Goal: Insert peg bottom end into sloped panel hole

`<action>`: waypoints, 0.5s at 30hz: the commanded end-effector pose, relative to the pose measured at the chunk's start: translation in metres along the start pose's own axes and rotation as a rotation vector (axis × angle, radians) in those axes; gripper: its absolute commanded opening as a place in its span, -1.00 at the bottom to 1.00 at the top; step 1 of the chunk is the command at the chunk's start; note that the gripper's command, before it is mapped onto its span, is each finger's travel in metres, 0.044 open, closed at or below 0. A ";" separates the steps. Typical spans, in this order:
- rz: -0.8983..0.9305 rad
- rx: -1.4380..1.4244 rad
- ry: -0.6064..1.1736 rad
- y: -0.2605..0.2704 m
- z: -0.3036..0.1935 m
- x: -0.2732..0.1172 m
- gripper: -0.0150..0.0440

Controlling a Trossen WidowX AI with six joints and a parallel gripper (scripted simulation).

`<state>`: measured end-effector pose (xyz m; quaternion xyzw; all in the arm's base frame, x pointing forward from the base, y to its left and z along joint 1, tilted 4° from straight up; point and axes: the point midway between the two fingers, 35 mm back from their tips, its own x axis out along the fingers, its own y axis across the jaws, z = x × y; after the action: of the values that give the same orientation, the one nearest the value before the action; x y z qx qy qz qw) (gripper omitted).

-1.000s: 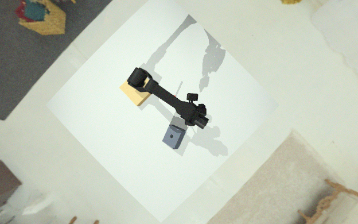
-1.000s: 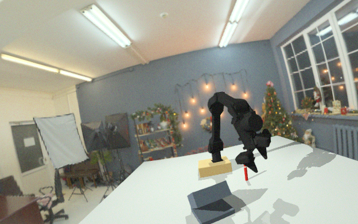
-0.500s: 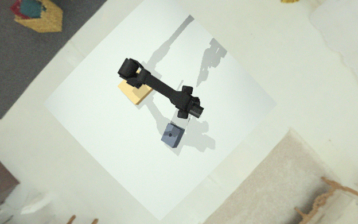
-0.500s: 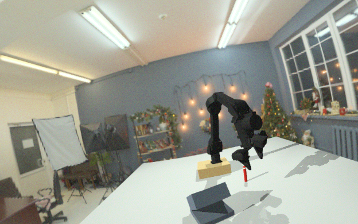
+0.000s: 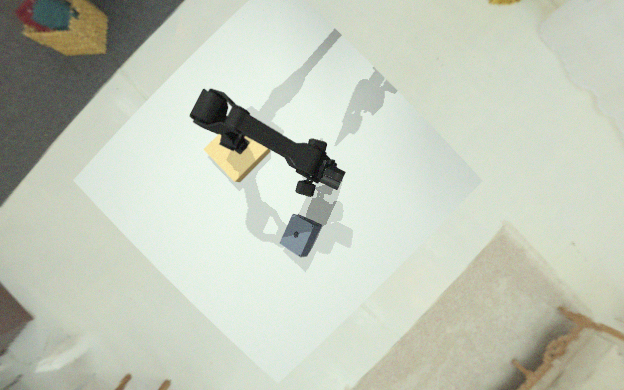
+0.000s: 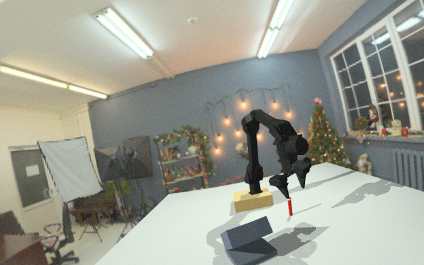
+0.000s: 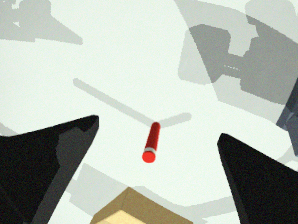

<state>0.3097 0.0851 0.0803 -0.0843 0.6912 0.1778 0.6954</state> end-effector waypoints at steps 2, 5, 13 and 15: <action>-0.031 0.030 0.022 0.003 -0.016 0.003 1.00; -0.046 0.046 0.034 0.005 -0.025 0.004 1.00; -0.081 0.080 0.058 0.008 -0.046 0.007 1.00; -0.081 0.081 0.058 0.008 -0.046 0.007 1.00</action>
<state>0.2663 0.0785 0.0737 -0.0884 0.7126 0.1250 0.6847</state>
